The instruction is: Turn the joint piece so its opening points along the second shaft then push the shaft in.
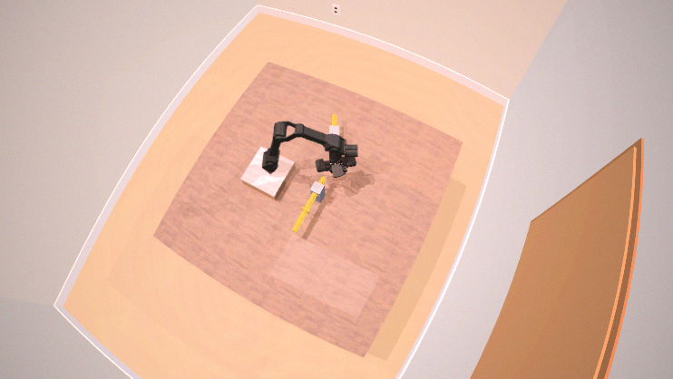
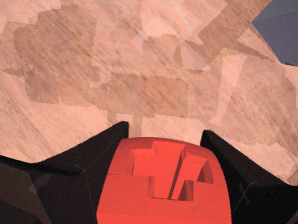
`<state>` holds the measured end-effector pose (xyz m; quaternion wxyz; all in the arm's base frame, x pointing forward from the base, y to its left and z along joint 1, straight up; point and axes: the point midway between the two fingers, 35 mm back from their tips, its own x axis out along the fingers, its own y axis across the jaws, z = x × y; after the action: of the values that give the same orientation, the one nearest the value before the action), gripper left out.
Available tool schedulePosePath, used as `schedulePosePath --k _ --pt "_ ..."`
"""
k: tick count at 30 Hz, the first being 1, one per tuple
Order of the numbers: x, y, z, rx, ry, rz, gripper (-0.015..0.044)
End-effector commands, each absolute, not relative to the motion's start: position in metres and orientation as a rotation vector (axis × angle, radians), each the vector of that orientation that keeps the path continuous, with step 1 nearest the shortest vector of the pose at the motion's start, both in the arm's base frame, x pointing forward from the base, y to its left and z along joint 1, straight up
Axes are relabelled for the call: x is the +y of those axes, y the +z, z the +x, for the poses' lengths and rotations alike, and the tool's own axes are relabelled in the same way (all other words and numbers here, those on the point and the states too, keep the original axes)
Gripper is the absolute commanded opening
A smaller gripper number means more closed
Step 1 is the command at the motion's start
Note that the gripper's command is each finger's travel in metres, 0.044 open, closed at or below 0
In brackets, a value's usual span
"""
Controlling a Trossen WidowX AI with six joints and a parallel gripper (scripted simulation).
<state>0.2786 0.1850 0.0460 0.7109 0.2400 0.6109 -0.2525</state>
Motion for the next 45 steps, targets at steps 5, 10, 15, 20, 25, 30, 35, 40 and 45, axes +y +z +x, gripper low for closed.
schedulePosePath --k 5,10,15,20,25,30,35,40,45 --pt "0.18 0.044 0.274 1.354 -0.66 0.64 0.0" --pt "0.178 0.044 0.271 1.349 -0.716 0.702 0.0" --pt "0.176 0.043 0.268 1.343 -0.771 0.765 0.0" --pt "0.174 0.042 0.265 1.335 -0.826 0.829 0.0" --pt "0.173 0.041 0.262 1.326 -0.88 0.894 0.0" --pt "0.172 0.04 0.258 1.315 -0.931 0.96 0.0" --pt "0.171 0.039 0.255 1.303 -0.981 1.029 0.0" --pt "0.17 0.038 0.253 1.298 -1.002 1.059 0.0" --pt "0.171 0.038 0.253 1.295 -1.006 1.066 0.0"
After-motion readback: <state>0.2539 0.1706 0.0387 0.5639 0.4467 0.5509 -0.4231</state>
